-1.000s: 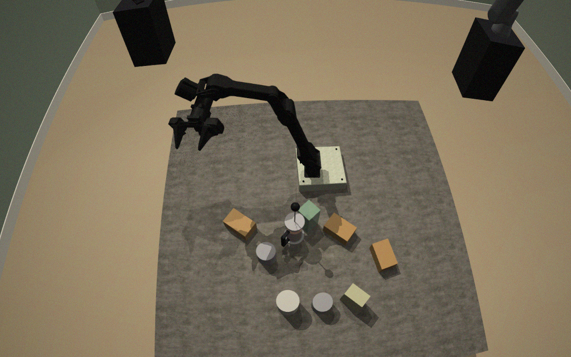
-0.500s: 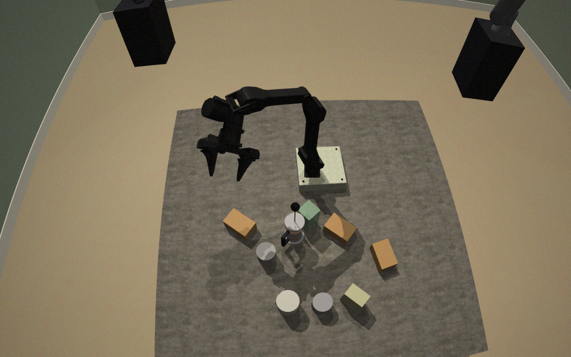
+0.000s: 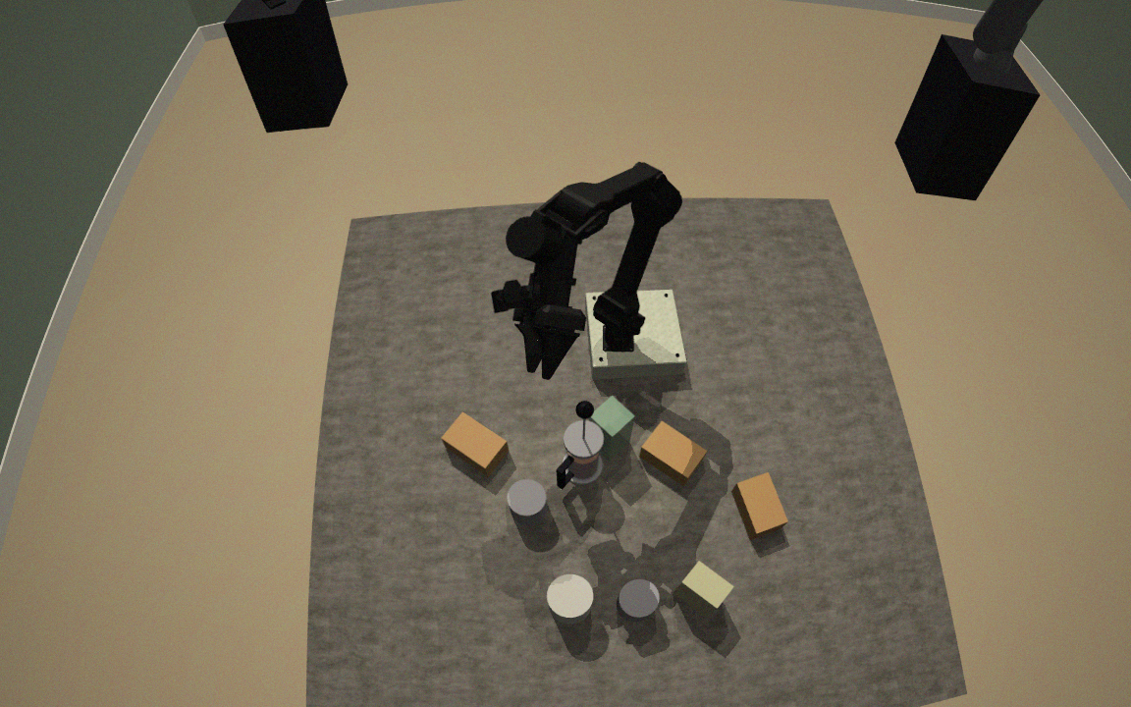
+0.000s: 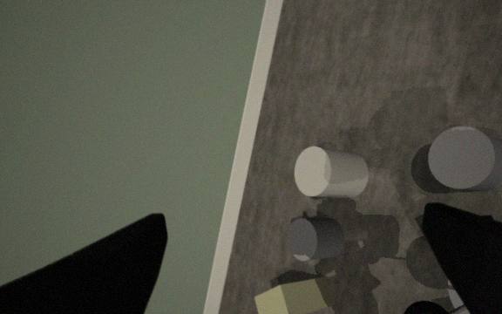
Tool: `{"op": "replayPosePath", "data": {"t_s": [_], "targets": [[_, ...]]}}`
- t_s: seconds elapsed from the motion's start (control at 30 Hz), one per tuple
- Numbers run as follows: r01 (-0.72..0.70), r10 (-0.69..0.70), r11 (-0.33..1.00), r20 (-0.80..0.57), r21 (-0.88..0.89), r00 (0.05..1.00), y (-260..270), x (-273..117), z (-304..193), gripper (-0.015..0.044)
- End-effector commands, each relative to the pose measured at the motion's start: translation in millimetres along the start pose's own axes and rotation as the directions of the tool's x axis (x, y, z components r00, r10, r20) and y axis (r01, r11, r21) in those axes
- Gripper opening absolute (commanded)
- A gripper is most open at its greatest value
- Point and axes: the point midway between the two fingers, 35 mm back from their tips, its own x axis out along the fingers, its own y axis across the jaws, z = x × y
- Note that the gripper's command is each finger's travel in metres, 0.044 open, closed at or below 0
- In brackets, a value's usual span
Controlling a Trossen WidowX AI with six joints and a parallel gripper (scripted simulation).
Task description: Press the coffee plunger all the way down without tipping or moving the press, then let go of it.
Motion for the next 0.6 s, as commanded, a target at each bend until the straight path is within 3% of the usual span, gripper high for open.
{"op": "replayPosePath", "data": {"t_s": [0.0,0.2,0.57], "targets": [[0.044,-0.019,0.772,0.046,-0.635,0.999,-19.3,-10.2,-65.1,0.044],[0.074,0.0,0.44,0.082,-0.895,0.997,-37.0,-16.6,-95.3,0.044],[0.078,0.0,0.431,0.087,-0.899,0.996,-83.1,16.4,-113.9,0.044]]}}
